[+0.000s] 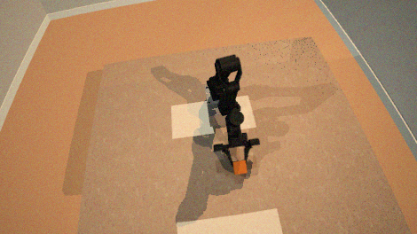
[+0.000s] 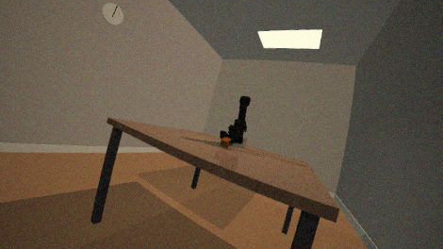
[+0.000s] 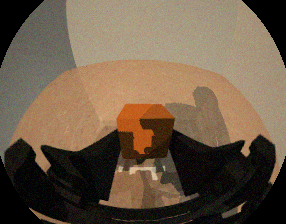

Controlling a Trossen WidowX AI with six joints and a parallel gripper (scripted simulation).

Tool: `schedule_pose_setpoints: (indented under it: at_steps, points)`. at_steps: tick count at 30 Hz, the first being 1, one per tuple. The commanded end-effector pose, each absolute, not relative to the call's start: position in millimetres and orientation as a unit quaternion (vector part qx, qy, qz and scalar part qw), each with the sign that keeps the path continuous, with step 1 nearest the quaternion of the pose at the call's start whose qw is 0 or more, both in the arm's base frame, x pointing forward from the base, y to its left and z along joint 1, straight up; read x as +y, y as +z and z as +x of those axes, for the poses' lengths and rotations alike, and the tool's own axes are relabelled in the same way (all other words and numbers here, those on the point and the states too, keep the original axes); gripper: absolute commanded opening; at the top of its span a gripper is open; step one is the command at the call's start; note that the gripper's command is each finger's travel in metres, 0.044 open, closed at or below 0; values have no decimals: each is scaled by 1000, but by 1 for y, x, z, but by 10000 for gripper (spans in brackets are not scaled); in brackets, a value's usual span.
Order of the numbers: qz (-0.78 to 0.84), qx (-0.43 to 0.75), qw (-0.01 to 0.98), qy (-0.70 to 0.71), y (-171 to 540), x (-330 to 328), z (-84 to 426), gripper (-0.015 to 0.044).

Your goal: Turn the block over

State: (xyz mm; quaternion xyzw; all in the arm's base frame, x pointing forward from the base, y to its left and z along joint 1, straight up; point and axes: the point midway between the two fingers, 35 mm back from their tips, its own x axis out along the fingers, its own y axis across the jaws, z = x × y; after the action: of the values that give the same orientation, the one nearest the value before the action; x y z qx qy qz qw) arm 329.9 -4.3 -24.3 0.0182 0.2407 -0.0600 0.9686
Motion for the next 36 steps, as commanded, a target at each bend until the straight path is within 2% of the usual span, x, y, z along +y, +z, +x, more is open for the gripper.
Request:
schedule_pose_setpoints:
  at_steps: [1, 9, 36]
  points:
    - [16, 239, 969, -62, -23, -5, 330, 236]
    - [16, 239, 969, -62, -23, -5, 330, 440]
    - [16, 239, 969, -62, -23, -5, 330, 440]
